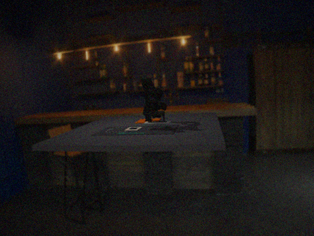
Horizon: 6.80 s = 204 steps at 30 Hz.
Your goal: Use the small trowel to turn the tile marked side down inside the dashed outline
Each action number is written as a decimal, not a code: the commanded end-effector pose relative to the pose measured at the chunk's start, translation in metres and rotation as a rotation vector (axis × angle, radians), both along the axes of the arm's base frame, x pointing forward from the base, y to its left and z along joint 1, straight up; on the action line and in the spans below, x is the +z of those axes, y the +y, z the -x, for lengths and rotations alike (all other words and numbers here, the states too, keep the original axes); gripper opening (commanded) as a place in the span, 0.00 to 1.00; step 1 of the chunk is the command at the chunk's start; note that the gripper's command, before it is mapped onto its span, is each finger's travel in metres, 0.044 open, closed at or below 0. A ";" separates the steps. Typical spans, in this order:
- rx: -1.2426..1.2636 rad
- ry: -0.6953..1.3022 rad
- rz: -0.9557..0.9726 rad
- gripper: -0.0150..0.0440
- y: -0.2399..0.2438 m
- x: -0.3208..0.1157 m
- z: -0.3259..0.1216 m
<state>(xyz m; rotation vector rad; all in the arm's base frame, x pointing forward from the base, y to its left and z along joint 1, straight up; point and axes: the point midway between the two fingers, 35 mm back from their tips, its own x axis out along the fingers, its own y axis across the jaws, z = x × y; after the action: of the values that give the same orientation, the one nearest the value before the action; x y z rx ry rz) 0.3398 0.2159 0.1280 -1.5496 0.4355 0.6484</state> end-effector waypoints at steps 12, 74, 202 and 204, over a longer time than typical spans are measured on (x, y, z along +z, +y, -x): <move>-0.004 -0.015 -0.025 0.25 -0.003 0.007 -0.005; -0.023 -0.004 -0.109 0.25 -0.063 -0.044 -0.024; -0.024 -0.021 -0.001 0.25 -0.119 0.044 -0.027; -0.024 -0.021 -0.001 0.25 -0.119 0.044 -0.027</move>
<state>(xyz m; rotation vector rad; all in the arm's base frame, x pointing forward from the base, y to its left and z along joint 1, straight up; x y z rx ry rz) 0.3639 0.0966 0.1658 -1.5516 0.4473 0.6320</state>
